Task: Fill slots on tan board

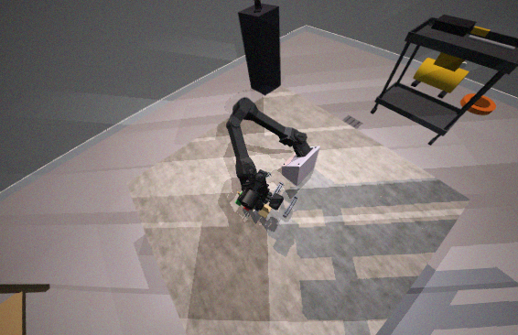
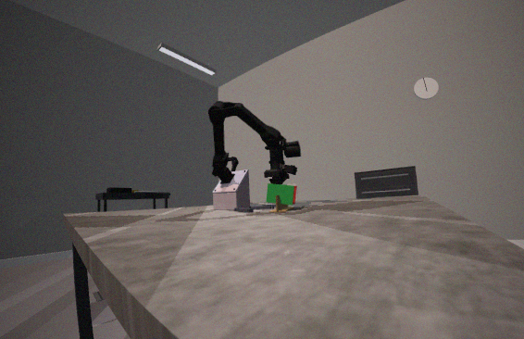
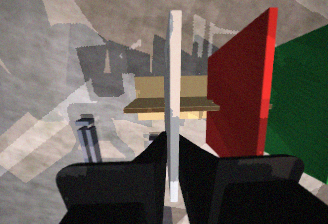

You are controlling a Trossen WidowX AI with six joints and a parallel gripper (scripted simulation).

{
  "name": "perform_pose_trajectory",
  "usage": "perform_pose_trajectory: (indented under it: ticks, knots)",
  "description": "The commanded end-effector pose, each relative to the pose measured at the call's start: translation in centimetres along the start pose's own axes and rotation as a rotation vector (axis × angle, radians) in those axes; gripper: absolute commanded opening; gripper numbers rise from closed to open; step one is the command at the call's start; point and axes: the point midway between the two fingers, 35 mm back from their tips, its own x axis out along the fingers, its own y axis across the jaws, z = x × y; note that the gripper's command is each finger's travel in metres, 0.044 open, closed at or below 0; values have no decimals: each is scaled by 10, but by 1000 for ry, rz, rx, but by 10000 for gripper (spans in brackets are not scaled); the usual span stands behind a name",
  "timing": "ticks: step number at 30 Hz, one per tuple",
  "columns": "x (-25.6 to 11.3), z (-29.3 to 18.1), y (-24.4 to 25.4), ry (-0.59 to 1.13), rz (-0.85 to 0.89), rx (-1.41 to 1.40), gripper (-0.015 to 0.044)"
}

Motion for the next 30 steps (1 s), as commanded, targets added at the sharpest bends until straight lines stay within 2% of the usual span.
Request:
perform_pose_trajectory:
  ticks: [1,8,14,20,30]
  knots:
    - [3,0,0,0,-3,-4,0]
    - [4,0,0,1,0,0,12]
    - [4,0,0,1,0,0,0]
    - [4,0,0,1,0,0,157]
    - [1,0,0,1,0,0,164]
